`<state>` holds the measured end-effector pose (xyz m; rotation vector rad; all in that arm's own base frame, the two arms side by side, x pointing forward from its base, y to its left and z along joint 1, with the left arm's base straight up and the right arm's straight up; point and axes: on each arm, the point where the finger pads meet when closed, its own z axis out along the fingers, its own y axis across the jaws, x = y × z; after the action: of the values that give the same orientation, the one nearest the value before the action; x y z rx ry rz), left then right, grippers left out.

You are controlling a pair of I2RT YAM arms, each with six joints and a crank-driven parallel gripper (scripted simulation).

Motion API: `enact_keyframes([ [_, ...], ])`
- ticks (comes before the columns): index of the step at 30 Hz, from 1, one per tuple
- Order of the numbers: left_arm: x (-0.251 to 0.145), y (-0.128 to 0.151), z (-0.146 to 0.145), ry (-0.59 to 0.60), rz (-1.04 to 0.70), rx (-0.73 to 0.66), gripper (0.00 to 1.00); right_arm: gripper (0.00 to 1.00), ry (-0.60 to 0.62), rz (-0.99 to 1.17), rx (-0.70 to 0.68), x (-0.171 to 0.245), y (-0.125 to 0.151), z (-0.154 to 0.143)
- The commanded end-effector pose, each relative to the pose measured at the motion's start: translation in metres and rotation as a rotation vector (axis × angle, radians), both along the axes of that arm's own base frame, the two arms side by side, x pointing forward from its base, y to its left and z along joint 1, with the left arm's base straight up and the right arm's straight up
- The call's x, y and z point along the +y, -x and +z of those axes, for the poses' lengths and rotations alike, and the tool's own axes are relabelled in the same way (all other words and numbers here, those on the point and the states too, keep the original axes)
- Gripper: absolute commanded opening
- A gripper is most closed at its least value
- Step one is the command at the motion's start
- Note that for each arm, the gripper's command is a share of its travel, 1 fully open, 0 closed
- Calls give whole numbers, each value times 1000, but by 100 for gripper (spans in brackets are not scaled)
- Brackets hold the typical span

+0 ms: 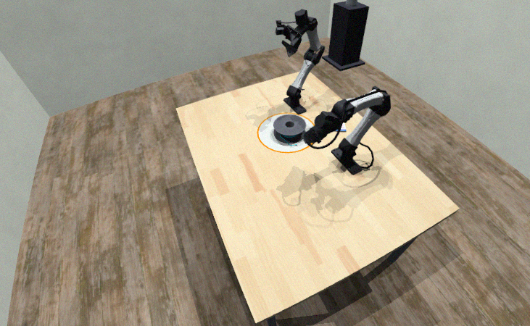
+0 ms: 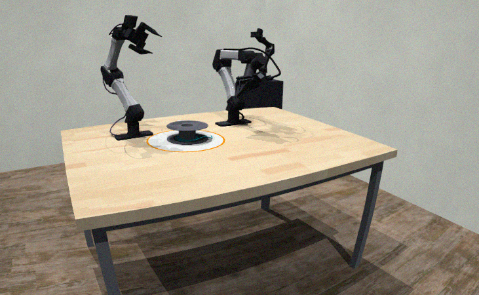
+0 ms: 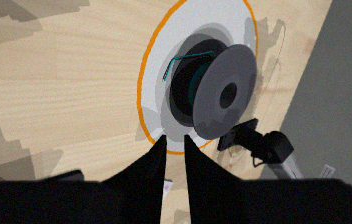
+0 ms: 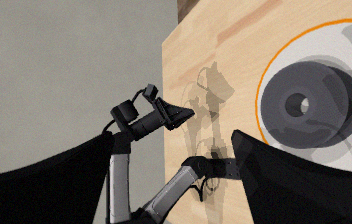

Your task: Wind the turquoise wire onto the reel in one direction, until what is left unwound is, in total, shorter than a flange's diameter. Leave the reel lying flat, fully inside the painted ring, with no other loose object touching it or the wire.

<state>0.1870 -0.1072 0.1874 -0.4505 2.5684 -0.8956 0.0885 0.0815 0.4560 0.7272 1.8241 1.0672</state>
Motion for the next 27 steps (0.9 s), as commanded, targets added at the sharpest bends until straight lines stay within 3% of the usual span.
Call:
enact_keyframes([
  [1,6,-2,-3,-43,113,-14,15,100,-112,8,273,23,12,-78],
  [2,6,-2,-3,-43,113,-14,15,100,-112,8,273,23,12,-78],
  [3,7,-1,-3,-49,129,-28,15,100,-168,17,452,31,27,-130],
  [7,9,4,0,-67,177,-70,15,100,-270,21,745,52,48,-210],
  [10,10,5,3,-75,197,-87,15,100,-388,19,944,47,50,-209],
  [12,10,5,4,-77,204,-93,15,100,-260,115,859,42,51,-205],
  [14,9,5,3,-78,206,-95,15,100,-43,289,643,34,45,-198],
  [17,9,4,2,-78,207,-96,15,100,-81,156,476,28,9,-168],
  [27,5,4,2,-78,207,-96,15,100,-115,159,466,22,8,-163],
])
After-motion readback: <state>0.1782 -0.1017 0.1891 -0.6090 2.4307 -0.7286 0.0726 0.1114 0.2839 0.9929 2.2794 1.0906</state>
